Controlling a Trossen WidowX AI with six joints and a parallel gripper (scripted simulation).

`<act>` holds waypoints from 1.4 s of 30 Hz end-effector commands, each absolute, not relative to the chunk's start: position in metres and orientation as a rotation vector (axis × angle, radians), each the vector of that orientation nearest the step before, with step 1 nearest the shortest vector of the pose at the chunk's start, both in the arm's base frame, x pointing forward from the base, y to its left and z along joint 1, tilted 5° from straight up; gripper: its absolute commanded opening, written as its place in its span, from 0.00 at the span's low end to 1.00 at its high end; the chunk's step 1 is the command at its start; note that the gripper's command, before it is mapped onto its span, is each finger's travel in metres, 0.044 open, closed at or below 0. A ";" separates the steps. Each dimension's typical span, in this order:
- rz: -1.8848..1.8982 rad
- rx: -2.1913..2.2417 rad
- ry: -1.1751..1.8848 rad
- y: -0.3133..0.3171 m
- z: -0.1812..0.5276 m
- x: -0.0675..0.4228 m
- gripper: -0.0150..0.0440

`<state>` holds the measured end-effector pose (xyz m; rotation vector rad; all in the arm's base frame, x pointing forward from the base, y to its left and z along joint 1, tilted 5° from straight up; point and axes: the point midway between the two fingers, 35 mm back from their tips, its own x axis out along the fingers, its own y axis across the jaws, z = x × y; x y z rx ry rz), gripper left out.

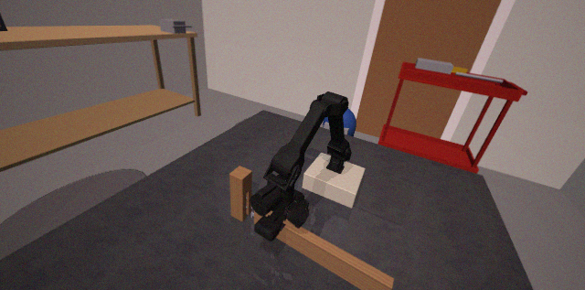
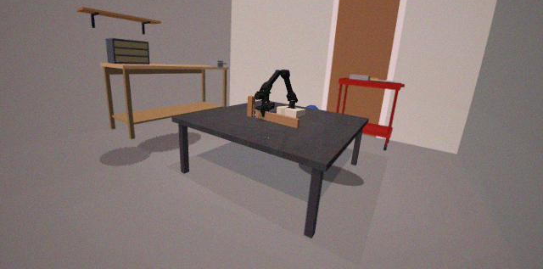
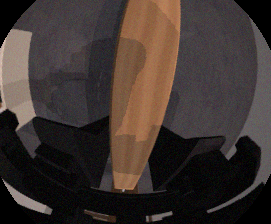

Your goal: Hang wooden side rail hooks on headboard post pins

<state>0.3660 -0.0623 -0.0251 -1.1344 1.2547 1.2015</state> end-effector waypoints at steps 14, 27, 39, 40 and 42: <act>1.231 -1.161 1.238 -0.062 -0.025 0.364 0.25; 1.254 -1.181 1.225 -0.062 -0.023 0.364 0.25; 1.254 -1.181 1.225 -0.062 -0.021 0.364 0.25; 1.254 -1.181 1.225 -0.062 -0.021 0.364 0.25; 1.254 -1.181 1.225 -0.062 -0.021 0.364 0.25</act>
